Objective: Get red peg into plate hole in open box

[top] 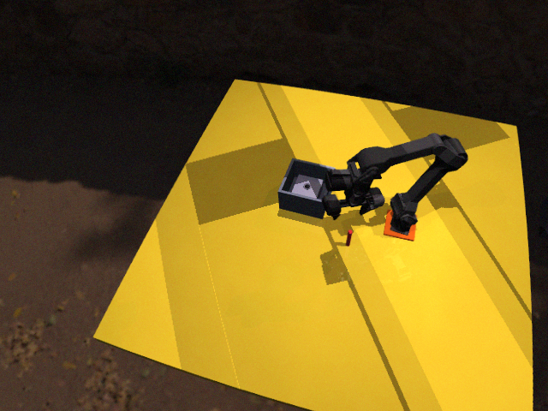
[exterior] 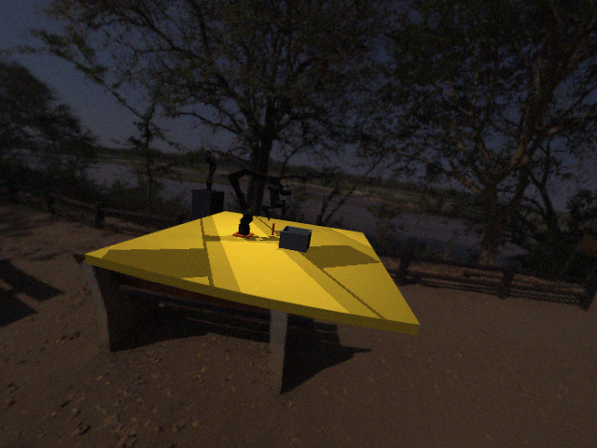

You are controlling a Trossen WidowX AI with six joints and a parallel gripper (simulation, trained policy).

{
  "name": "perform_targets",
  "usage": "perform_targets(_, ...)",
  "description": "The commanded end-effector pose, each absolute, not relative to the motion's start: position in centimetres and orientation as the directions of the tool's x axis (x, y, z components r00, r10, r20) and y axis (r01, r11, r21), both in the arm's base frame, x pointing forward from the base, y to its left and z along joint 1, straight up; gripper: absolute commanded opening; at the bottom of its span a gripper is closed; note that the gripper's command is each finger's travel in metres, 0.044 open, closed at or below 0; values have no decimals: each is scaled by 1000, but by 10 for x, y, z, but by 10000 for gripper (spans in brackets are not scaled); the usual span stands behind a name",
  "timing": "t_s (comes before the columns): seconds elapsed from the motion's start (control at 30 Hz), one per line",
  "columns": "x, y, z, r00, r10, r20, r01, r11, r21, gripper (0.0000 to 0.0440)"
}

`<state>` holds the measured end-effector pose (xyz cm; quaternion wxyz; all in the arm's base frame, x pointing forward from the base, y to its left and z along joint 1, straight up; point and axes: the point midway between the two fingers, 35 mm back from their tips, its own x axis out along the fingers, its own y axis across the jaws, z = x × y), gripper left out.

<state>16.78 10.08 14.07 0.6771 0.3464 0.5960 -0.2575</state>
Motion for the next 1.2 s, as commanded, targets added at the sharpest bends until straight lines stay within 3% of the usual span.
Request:
perform_targets(0.0, 162, 109, 120, 125, 63, -990, 792, 595, 138, 440)
perform_targets(0.37, 160, 130, 67, 142, 115, -983, 818, 546, 182, 437)
perform_targets(0.53, 159, 134, 51, 146, 135, -980, 836, 513, 195, 416)
perform_targets(1.07, 153, 137, 44, 75, 206, -976, 862, 479, 168, 15)
perform_targets(1.17, 160, 136, 53, 111, 206, -972, 847, 492, 201, 10)
